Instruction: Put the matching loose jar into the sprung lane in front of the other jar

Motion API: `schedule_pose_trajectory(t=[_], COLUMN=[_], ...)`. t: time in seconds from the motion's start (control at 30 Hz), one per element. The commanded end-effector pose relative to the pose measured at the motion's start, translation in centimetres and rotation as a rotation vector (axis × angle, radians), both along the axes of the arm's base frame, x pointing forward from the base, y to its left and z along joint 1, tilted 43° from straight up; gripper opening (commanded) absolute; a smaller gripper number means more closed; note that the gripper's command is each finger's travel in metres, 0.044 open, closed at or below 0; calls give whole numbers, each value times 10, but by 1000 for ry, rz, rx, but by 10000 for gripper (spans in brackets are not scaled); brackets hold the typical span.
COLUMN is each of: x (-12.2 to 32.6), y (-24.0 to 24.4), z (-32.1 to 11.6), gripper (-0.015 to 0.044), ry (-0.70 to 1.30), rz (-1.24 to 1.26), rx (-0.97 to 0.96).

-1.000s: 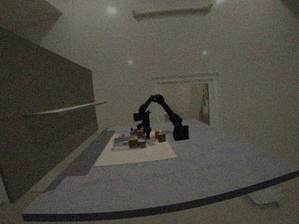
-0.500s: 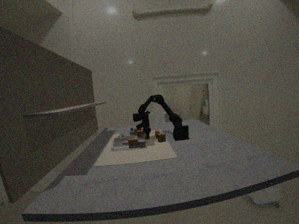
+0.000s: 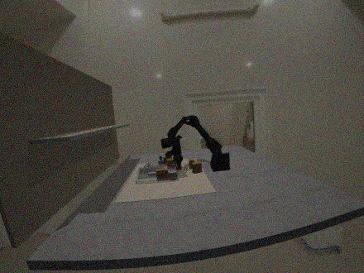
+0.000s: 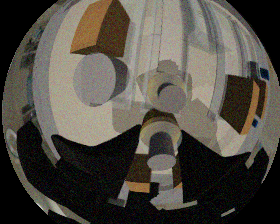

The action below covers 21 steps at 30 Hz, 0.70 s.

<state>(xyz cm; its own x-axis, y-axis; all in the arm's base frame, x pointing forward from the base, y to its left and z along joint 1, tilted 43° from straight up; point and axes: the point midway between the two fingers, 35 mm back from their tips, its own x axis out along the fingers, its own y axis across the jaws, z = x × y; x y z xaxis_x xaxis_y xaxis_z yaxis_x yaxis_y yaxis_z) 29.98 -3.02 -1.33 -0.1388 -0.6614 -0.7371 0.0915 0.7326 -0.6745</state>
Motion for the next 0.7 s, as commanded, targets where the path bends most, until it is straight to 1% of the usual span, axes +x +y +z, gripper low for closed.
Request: schedule_pose_trajectory(t=[0.0,0.67], x=[10,17], y=[0,-1], z=[2,2], gripper=[0,0], ry=[-27,-28], rz=[6,6], rx=[-5,-5])
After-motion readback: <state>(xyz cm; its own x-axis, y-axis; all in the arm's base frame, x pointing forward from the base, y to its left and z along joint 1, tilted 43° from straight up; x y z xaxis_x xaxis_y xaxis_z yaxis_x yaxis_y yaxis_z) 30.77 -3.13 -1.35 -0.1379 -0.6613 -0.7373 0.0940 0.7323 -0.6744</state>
